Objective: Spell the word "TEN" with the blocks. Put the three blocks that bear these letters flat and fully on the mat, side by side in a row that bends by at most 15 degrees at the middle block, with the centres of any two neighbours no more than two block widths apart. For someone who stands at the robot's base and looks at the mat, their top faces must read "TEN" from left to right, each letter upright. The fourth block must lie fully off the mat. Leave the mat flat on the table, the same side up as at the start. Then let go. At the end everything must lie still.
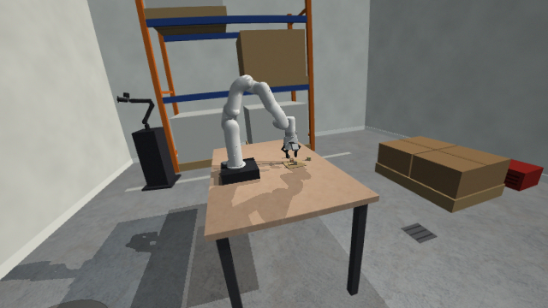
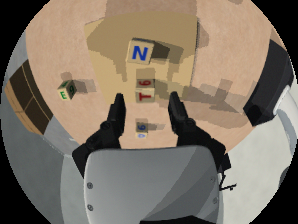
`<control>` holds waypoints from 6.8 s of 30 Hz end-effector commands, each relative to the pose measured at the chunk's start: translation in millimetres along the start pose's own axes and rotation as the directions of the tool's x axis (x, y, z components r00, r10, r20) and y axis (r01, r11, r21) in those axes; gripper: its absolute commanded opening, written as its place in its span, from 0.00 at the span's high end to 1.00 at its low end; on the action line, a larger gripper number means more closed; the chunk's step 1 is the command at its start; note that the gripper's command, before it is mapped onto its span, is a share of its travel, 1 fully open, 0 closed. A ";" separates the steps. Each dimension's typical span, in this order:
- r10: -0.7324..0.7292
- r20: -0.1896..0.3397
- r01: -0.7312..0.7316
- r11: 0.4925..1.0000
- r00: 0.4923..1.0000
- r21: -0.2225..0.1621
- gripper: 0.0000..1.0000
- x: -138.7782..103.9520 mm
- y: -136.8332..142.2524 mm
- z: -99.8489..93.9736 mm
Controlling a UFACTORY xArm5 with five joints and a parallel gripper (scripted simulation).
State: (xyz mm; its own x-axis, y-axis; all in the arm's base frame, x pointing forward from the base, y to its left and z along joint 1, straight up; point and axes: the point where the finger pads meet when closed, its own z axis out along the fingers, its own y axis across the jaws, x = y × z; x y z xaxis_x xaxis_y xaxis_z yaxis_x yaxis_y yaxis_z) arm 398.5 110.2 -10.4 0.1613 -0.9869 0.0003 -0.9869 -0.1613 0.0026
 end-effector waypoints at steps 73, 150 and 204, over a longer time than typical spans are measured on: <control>0.000 0.000 0.000 1.000 1.000 0.003 0.37 -0.1 -1.3 -1.0; 0.000 0.000 0.000 1.000 1.000 0.003 0.37 -0.1 -1.3 0.0; 0.000 0.000 0.000 1.000 1.000 0.003 0.37 -0.2 -1.2 28.4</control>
State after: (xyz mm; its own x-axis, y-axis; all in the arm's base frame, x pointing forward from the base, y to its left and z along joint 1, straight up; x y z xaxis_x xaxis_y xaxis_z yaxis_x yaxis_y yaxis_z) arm 398.2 110.1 -39.9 0.1613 -0.9869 0.0003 -0.9869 -0.1613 0.0025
